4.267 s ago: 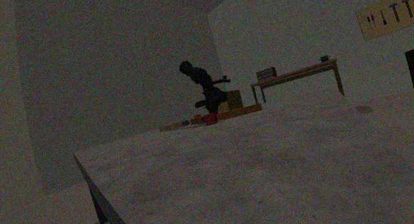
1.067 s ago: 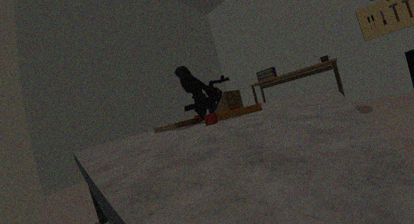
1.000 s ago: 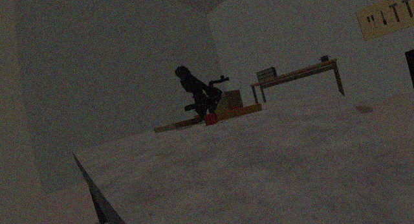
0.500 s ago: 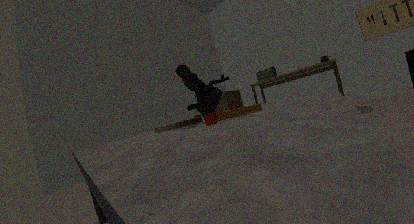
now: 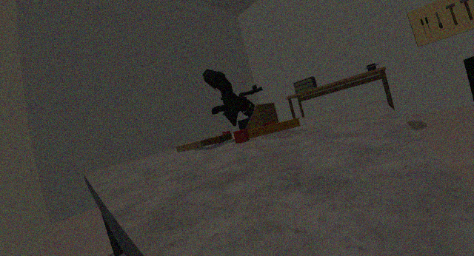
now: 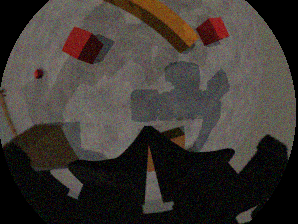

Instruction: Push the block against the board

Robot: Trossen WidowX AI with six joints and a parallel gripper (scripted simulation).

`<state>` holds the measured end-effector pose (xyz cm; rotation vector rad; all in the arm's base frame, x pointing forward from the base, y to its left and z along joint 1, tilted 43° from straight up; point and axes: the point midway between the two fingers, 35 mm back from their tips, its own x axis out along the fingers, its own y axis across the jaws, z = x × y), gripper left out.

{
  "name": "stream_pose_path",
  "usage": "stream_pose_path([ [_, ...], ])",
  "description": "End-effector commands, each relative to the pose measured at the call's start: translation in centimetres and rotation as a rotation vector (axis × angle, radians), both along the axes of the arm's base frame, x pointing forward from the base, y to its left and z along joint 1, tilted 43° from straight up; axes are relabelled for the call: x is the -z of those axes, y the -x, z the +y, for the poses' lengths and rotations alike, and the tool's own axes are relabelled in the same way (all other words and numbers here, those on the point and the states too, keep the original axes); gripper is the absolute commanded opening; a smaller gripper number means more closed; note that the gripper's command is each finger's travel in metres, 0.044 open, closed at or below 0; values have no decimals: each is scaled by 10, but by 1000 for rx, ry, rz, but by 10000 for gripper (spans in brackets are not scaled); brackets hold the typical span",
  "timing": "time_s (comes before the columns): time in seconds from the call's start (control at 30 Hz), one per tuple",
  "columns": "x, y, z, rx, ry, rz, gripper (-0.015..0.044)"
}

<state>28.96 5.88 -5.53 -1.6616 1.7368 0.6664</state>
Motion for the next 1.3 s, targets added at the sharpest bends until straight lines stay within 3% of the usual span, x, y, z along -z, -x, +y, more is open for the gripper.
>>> stream_pose_path([
  [0.0,-4,1,0,24,-2,-8,0],
  [1.27,-103,36,-111,954,16,-860,0],
])
